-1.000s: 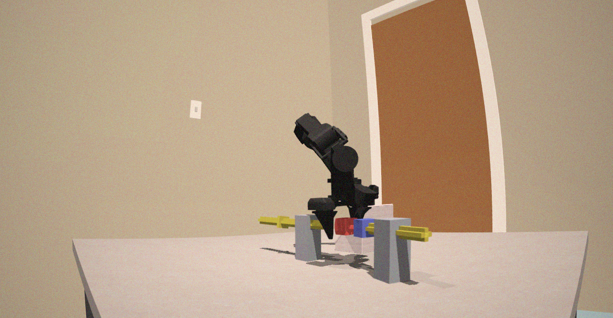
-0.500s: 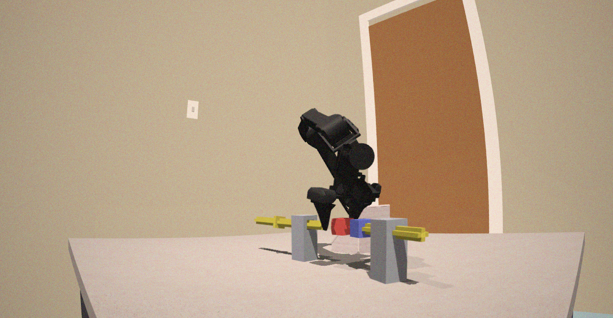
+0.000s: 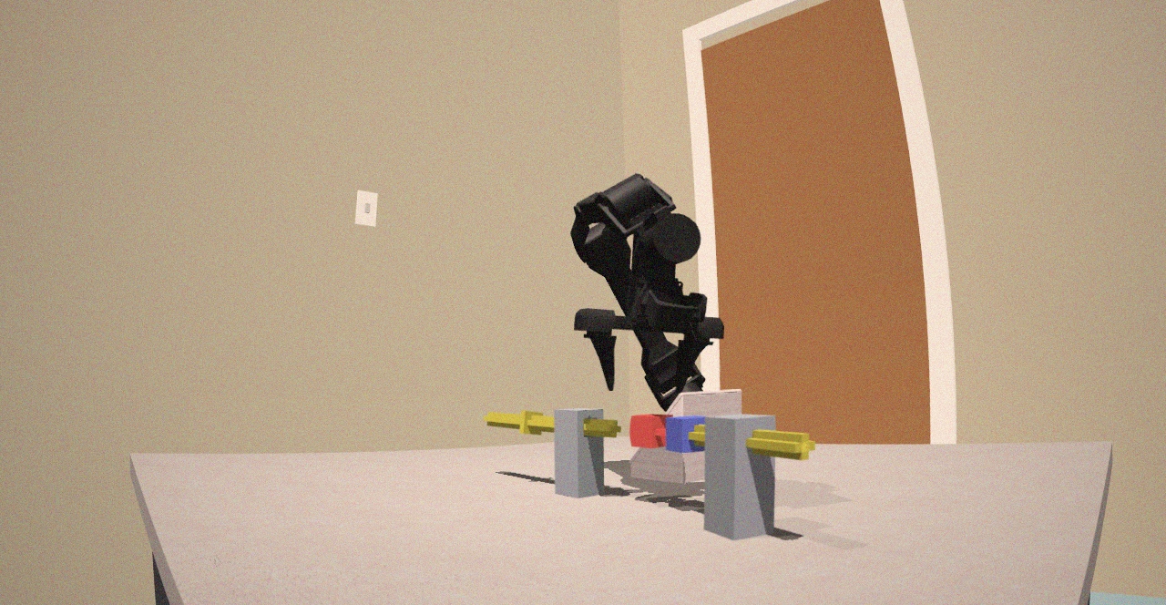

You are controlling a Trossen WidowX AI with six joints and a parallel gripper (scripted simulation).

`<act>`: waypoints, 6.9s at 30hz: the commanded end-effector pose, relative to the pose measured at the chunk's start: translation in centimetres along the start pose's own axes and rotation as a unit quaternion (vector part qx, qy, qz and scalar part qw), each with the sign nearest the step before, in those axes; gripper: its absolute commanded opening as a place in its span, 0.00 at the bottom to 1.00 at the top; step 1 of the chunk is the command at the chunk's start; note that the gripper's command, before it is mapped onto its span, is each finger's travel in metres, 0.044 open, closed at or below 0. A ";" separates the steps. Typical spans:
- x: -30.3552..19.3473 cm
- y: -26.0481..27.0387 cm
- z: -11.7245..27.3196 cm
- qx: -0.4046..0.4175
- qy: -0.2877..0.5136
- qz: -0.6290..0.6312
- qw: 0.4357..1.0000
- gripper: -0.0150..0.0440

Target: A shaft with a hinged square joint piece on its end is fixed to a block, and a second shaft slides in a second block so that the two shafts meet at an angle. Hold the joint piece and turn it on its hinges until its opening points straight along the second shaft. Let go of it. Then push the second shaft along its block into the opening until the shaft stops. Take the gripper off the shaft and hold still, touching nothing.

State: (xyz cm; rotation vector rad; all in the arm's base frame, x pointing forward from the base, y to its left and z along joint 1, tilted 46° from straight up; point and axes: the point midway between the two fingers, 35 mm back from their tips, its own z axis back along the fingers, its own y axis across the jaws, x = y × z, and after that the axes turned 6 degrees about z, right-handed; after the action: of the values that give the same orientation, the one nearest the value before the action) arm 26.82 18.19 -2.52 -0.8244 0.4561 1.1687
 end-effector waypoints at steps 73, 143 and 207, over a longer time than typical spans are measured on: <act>-7.5 -3.5 2.0 0.253 0.005 -0.855 0.453 1.00; -30.0 -13.3 -7.1 0.081 -0.036 -0.938 0.336 1.00; -29.6 -12.9 -11.4 0.046 -0.049 -0.965 0.254 0.37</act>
State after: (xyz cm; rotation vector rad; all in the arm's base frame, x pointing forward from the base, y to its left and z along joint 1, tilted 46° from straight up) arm 29.53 -11.01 15.30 -0.5194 -0.7090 -1.2403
